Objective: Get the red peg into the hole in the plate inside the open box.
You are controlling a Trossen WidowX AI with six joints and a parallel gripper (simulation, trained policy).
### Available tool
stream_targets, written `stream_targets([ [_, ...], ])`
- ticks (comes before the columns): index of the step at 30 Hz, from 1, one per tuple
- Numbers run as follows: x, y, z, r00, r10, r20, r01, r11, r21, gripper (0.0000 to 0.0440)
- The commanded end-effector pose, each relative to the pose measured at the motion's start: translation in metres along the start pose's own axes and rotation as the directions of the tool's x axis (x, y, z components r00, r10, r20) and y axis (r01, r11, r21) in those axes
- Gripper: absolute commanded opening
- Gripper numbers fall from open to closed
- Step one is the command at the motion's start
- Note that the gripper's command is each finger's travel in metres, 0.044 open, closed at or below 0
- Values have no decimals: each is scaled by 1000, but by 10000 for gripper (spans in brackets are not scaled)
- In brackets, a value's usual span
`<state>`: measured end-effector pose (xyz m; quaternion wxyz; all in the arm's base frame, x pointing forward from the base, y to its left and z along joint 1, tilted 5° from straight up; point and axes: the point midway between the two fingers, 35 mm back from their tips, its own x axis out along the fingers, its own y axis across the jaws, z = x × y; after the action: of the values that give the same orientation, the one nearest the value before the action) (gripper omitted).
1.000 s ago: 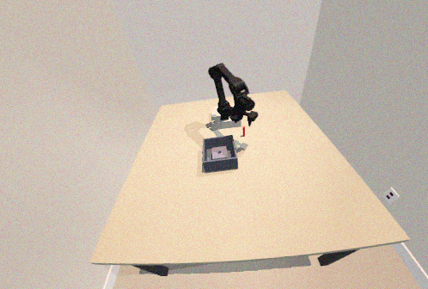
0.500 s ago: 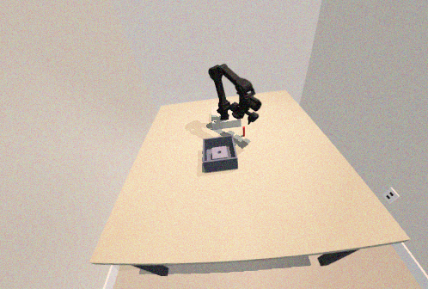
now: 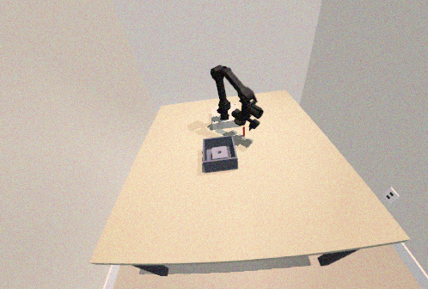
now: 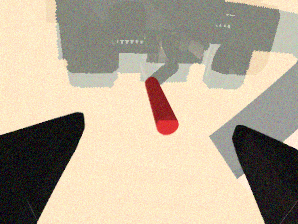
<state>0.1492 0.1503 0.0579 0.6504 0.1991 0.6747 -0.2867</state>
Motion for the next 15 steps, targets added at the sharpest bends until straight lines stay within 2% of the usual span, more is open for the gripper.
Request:
stream_targets([
  [1,15,0,1,1000,-8,10,8,1000,6,440],
  [9,47,6,3,1000,12,25,-12,1000,7,432],
  [11,54,5,3,1000,6,24,-6,1000,5,398],
  [15,67,2,3,1000,-15,21,15,1000,7,294],
])
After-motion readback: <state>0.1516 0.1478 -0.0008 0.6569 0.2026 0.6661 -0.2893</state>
